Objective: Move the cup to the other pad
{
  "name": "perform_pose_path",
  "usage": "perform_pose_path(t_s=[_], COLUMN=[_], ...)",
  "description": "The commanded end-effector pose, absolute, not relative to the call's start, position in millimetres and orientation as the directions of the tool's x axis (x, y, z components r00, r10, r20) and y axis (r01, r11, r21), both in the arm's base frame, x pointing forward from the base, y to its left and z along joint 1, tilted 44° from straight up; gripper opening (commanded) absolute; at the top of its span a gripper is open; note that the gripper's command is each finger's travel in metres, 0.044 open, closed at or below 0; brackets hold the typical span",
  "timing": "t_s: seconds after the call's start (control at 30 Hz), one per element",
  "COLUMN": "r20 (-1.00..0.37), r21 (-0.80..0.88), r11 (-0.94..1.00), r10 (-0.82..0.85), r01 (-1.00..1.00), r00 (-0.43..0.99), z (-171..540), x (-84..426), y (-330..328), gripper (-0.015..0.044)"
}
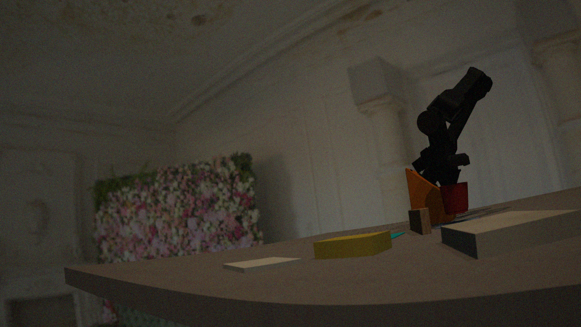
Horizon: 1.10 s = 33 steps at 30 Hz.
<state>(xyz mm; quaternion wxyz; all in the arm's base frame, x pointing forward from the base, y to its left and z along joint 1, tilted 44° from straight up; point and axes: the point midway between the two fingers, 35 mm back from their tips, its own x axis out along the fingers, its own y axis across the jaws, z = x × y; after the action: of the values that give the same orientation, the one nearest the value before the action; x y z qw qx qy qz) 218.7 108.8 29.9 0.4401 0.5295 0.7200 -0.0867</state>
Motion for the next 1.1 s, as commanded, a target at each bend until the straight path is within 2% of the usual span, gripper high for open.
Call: perform_pose_path(t_s=[0.0, 0.5, 1.07], r20=[-0.729, -0.724, -0.720], r21=[0.349, 0.348, 0.342], r11=[0.427, 0.423, 0.418], r10=[0.683, 0.688, 0.692], r01=[0.834, 0.837, 0.842], r00=[-0.044, -0.047, -0.050], z=[38.1, 68.1, 67.1], x=[222.5, 220.6, 218.6], y=[100.1, 69.6, 70.9], gripper=[0.0000, 0.0000, 0.0000])
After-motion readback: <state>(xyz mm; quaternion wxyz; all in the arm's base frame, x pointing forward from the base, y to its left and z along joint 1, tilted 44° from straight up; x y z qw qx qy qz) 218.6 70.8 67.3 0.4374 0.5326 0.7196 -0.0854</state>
